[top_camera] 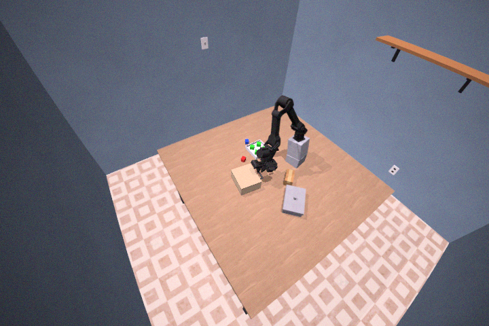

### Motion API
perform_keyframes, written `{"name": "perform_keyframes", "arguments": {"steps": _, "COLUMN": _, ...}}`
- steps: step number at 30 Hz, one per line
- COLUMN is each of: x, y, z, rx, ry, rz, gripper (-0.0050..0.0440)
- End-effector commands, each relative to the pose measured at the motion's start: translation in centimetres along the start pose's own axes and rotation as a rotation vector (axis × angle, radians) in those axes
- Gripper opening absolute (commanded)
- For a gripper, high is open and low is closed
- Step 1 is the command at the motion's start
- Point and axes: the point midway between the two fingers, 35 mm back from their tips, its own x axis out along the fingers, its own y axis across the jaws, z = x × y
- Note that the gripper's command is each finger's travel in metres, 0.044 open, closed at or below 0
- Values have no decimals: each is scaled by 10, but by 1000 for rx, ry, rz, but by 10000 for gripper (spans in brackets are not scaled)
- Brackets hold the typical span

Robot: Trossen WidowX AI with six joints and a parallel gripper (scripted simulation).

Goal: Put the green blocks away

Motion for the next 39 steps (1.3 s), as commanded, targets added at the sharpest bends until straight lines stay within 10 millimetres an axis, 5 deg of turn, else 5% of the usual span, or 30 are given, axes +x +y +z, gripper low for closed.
{"name": "perform_keyframes", "arguments": {"steps": 1, "x": -13, "y": 3, "z": -1, "rx": 2, "ry": 5, "rz": 5, "gripper": 148}}
{"name": "perform_keyframes", "arguments": {"steps": 21, "x": -45, "y": 3, "z": -1, "rx": 2, "ry": 5, "rz": 5, "gripper": 148}}
{"name": "perform_keyframes", "arguments": {"steps": 22, "x": -54, "y": 8, "z": -2, "rx": 66, "ry": 17, "rz": 18, "gripper": 440}}
{"name": "perform_keyframes", "arguments": {"steps": 33, "x": -90, "y": 28, "z": -9, "rx": 777, "ry": 76, "rz": 184, "gripper": 440}}
{"name": "perform_keyframes", "arguments": {"steps": 39, "x": -103, "y": 37, "z": -12, "rx": 998, "ry": 126, "rz": 228, "gripper": 440}}
